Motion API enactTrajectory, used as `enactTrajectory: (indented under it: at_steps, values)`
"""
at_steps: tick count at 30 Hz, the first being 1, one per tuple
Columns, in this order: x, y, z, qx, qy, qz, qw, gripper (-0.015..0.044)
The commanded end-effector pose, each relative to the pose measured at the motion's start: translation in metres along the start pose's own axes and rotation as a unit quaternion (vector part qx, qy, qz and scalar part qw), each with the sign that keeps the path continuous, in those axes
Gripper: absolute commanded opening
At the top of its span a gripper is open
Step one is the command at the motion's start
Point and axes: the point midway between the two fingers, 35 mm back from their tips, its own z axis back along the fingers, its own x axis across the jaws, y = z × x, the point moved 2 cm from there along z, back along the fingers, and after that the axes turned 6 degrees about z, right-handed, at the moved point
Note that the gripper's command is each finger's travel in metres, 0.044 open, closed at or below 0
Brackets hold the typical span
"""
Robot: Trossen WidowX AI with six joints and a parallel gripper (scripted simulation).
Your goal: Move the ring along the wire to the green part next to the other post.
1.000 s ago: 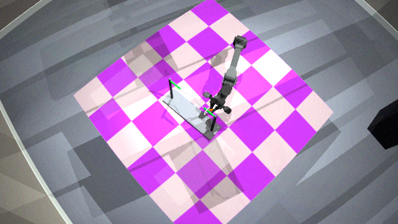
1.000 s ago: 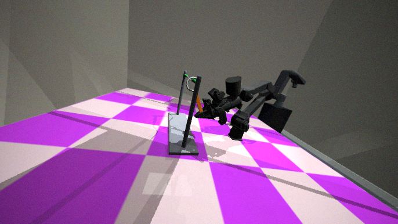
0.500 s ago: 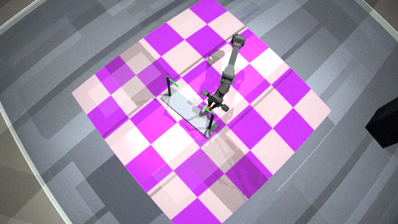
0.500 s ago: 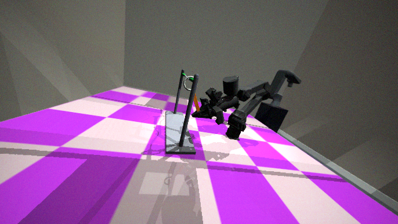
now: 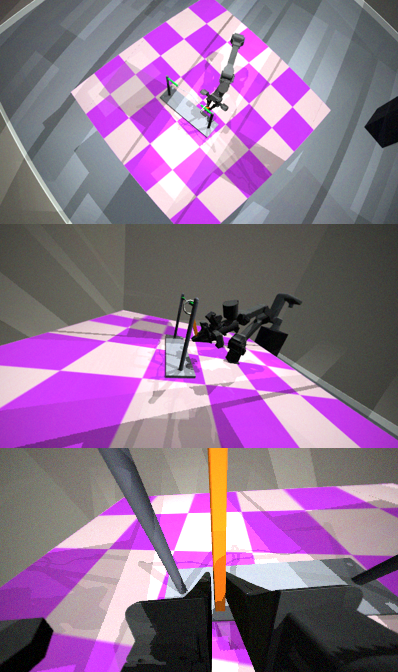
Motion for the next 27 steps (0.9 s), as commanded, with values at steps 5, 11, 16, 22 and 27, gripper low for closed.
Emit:
enactTrajectory:
  at_steps: [5,11,16,22,27]
  values:
    - [0.001,-0.001,0.010,0.001,0.000,-0.001,1.000,0.0160]
    - [0.002,-0.001,0.027,0.002,0.001,-0.002,1.000,0.0160]
    - [0.001,0.000,0.043,0.003,0.001,-0.002,1.000,0.0160]
    - [0.000,0.001,0.050,0.003,0.001,-0.002,1.000,0.0160]
    - [0.000,0.001,0.050,0.003,0.001,-0.002,1.000,0.0160]
